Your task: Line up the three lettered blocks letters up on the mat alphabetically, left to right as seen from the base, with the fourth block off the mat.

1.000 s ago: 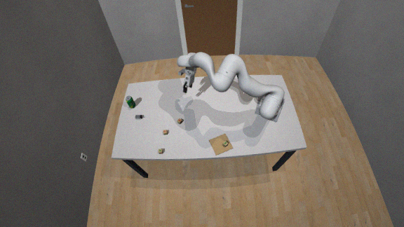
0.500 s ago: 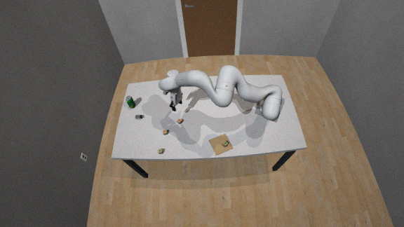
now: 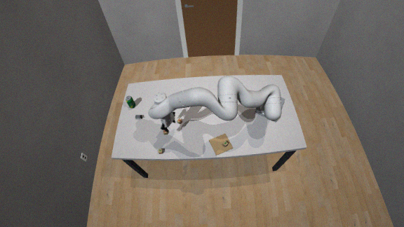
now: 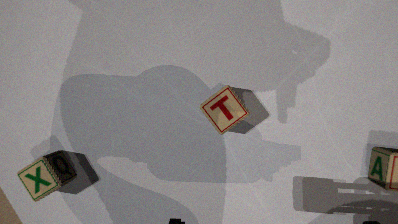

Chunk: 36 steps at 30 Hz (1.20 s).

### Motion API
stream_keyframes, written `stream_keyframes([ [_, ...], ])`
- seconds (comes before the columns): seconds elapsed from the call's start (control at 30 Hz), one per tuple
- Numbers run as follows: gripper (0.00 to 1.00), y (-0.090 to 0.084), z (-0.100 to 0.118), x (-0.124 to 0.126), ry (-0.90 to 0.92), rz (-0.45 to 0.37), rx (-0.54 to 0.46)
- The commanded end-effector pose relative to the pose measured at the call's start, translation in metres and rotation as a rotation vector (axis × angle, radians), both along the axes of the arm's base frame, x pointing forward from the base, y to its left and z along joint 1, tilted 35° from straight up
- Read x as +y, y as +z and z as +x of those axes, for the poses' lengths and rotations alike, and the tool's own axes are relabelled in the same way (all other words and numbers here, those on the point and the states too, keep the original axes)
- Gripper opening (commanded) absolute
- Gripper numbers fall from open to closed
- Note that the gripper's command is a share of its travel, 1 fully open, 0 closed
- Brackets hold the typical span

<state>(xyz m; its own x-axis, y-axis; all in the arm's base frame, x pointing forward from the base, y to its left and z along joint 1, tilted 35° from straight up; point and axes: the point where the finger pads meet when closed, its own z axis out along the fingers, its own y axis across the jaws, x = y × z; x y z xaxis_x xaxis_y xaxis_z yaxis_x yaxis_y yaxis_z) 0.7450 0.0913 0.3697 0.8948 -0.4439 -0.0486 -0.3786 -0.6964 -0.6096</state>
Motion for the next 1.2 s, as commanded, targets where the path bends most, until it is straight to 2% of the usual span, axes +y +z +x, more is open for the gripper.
stream_keyframes([
  [0.0, 1.0, 0.024, 0.005, 0.036, -0.014, -0.027, 0.014],
  [0.07, 1.0, 0.043, 0.005, 0.065, -0.028, -0.04, 0.015],
  [0.1, 1.0, 0.043, 0.005, 0.065, -0.028, -0.04, 0.015],
  [0.23, 1.0, 0.071, 0.002, 0.108, -0.052, -0.053, 0.011],
  [0.37, 1.0, 0.086, -0.001, 0.131, -0.065, -0.057, 0.006],
  [0.47, 1.0, 0.09, -0.002, 0.137, -0.069, -0.057, 0.005],
  [1.17, 1.0, 0.091, -0.002, 0.138, -0.07, -0.058, 0.005],
])
